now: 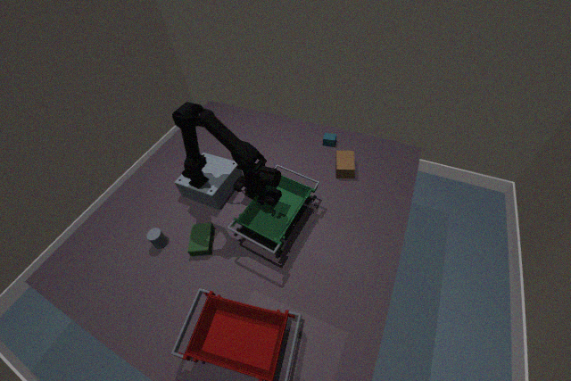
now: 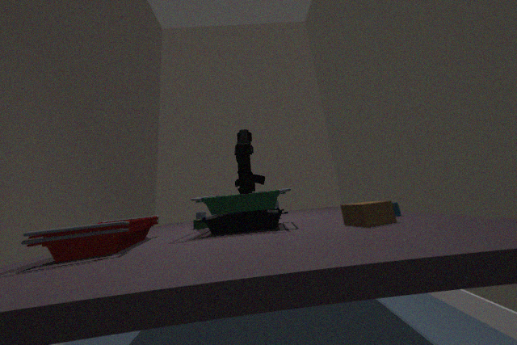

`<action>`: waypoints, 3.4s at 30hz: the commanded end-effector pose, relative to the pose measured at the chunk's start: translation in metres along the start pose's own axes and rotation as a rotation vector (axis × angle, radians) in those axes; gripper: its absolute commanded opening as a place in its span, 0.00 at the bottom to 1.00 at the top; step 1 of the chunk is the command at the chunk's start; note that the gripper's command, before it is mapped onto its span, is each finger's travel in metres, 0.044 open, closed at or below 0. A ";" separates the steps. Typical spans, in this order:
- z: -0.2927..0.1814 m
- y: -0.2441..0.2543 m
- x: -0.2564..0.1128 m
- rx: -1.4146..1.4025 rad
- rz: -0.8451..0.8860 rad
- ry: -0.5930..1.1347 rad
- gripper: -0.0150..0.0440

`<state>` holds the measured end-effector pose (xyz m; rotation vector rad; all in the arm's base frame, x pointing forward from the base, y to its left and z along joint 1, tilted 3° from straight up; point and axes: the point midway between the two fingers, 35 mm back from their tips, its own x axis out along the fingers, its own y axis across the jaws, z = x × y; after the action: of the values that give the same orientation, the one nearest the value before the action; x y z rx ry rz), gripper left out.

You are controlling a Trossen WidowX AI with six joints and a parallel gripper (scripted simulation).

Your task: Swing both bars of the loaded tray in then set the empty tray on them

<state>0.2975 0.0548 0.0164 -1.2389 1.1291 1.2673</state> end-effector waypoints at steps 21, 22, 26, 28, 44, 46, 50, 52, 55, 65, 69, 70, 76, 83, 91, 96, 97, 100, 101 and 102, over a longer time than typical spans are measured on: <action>0.000 0.008 0.005 0.003 0.031 -0.001 0.25; 0.000 0.008 0.005 0.003 0.031 -0.001 0.25; 0.000 0.008 0.005 0.003 0.031 -0.001 0.25; 0.000 0.008 0.005 0.003 0.031 -0.001 0.25; 0.000 0.008 0.005 0.003 0.031 -0.001 0.25; 0.000 0.008 0.005 0.003 0.031 -0.001 0.25; 0.000 0.008 0.005 0.003 0.031 -0.001 0.33; 0.000 0.008 0.005 0.003 0.031 -0.001 0.38; 0.000 0.008 0.005 0.003 0.031 -0.001 0.45; 0.000 0.008 0.005 0.003 0.031 -0.001 0.70; 0.000 0.008 0.005 0.003 0.031 -0.001 0.80; 0.000 0.008 0.005 0.003 0.031 -0.001 0.83; 0.000 0.008 0.005 0.003 0.031 -0.001 0.98; 0.000 0.007 0.005 0.001 0.027 0.001 1.00; 0.000 0.000 -0.030 0.001 0.028 0.001 1.00; 0.000 -0.001 -0.066 0.002 0.029 0.000 1.00; 0.000 -0.001 -0.073 0.003 0.029 0.000 1.00; 0.000 0.001 -0.095 0.003 0.030 -0.001 1.00; -0.001 0.002 -0.100 0.003 0.030 -0.001 1.00; -0.001 0.003 -0.104 0.003 0.030 -0.001 1.00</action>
<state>0.2953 0.0508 0.0980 -1.2213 1.1588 1.2866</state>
